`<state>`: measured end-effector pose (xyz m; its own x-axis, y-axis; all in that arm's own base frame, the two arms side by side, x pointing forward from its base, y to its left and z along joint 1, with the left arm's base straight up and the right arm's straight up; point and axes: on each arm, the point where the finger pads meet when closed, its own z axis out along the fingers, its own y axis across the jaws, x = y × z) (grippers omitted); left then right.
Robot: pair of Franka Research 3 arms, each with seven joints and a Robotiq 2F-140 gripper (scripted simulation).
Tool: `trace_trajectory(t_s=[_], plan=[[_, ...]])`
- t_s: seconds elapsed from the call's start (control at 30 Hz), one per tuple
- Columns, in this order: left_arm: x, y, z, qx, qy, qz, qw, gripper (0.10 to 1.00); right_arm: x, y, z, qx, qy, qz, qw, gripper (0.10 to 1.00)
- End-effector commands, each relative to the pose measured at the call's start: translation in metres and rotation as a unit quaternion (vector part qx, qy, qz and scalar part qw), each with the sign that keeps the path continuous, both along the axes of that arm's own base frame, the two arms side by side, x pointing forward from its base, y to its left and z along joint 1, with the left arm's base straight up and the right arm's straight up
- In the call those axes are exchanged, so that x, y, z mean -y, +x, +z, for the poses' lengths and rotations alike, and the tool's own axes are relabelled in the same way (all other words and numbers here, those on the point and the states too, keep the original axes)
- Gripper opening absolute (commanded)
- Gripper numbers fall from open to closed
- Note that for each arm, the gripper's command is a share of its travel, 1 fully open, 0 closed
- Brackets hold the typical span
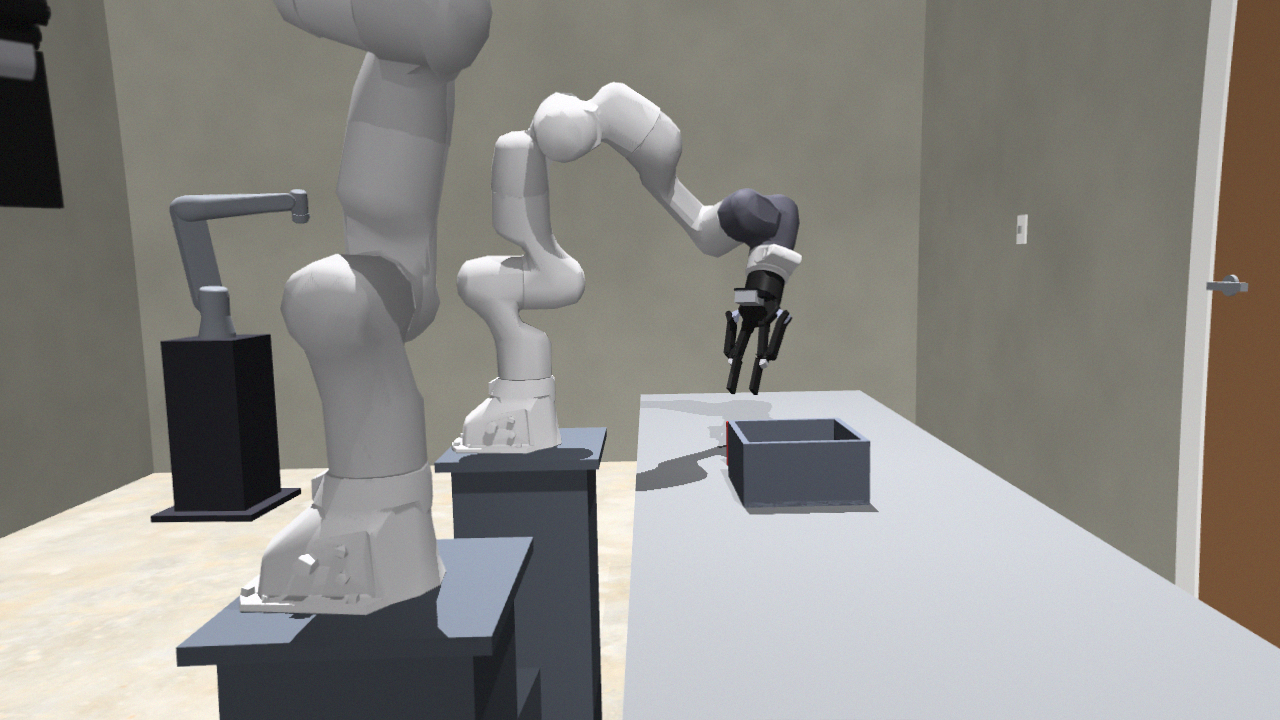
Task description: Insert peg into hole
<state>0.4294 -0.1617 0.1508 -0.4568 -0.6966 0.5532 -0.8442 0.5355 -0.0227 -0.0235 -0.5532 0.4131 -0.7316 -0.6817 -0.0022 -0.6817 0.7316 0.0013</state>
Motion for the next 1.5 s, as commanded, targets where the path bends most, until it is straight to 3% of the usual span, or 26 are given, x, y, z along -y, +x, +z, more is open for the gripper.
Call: trace_trajectory(t_s=[0.0, 0.3, 0.37, 0.57, 0.77, 1.07, 1.47], plan=[[-0.007, 0.006, 0.000, 0.017, 0.055, 0.036, 0.9977, 0.327, 0.001, 0.000, 0.000, 0.000, -0.001, -0.003, 1.0000, 1.000], [-0.007, 0.007, 0.017, 0.067, 0.138, 0.037, 0.9874, 0.327, 0.001, 0.000, 0.000, 0.000, -0.001, -0.003, 1.0000, 1.000], [-0.007, 0.007, 0.017, 0.067, 0.138, 0.037, 0.9874, 0.327, 0.001, 0.000, 0.000, 0.000, -0.001, -0.003, 1.0000, 1.000], [-0.007, 0.007, 0.029, 0.102, 0.197, 0.037, 0.9743, 0.327, 0.001, 0.000, 0.000, 0.000, -0.001, -0.003, 1.0000, 1.000], [-0.007, 0.007, 0.037, 0.125, 0.236, 0.037, 0.9631, 0.327, 0.001, 0.000, 0.000, 0.000, -0.001, -0.003, 1.0000, 1.000], [-0.007, 0.007, 0.042, 0.136, 0.253, 0.037, 0.9571, 0.327, 0.001, 0.000, 0.000, 0.000, -0.001, -0.003, 1.0000, 1.000], [-0.007, 0.007, 0.042, 0.137, 0.255, 0.037, 0.9566, 0.327, 0.001, 0.000, 0.000, 0.000, -0.001, -0.003, 1.0000, 1.000]])
